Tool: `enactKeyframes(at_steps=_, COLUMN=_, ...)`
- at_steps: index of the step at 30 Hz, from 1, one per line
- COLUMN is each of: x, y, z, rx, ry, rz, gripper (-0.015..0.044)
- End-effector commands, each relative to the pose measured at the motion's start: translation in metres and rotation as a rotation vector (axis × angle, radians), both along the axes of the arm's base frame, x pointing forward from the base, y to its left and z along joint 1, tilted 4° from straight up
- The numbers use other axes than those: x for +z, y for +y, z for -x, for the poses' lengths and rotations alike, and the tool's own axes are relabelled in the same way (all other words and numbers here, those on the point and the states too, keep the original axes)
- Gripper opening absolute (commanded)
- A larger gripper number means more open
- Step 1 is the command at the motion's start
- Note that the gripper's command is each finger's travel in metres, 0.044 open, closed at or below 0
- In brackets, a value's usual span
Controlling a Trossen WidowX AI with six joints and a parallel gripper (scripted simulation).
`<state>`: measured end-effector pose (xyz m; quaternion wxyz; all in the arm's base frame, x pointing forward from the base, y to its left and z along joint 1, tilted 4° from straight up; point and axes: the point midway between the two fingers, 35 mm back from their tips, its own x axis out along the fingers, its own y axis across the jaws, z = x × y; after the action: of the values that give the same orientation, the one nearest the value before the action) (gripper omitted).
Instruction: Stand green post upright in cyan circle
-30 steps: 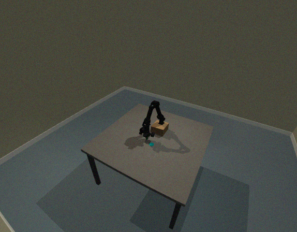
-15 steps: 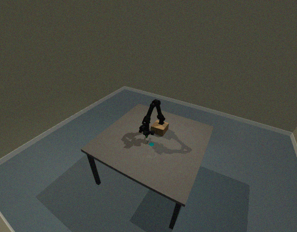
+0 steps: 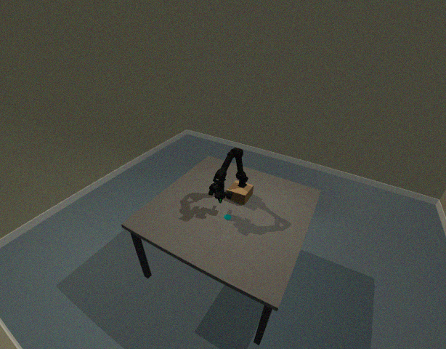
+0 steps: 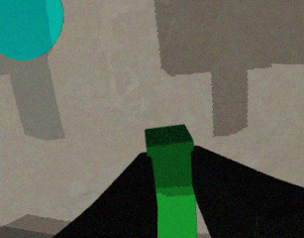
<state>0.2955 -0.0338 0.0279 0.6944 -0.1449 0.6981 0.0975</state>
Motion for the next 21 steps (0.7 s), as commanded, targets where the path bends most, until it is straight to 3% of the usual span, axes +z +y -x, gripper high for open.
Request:
enactKeyframes(at_steps=1, x=0.013, y=0.0, z=0.001, rx=-0.004, ry=-0.002, rz=0.003, gripper=0.0023)
enactKeyframes(at_steps=11, x=0.038, y=0.003, z=0.005, rx=0.0, ry=-0.002, rz=0.003, gripper=0.0023)
enactKeyframes(at_steps=21, x=0.042, y=0.026, z=-0.011, rx=0.213, ry=-0.001, rz=0.009, gripper=0.0023)
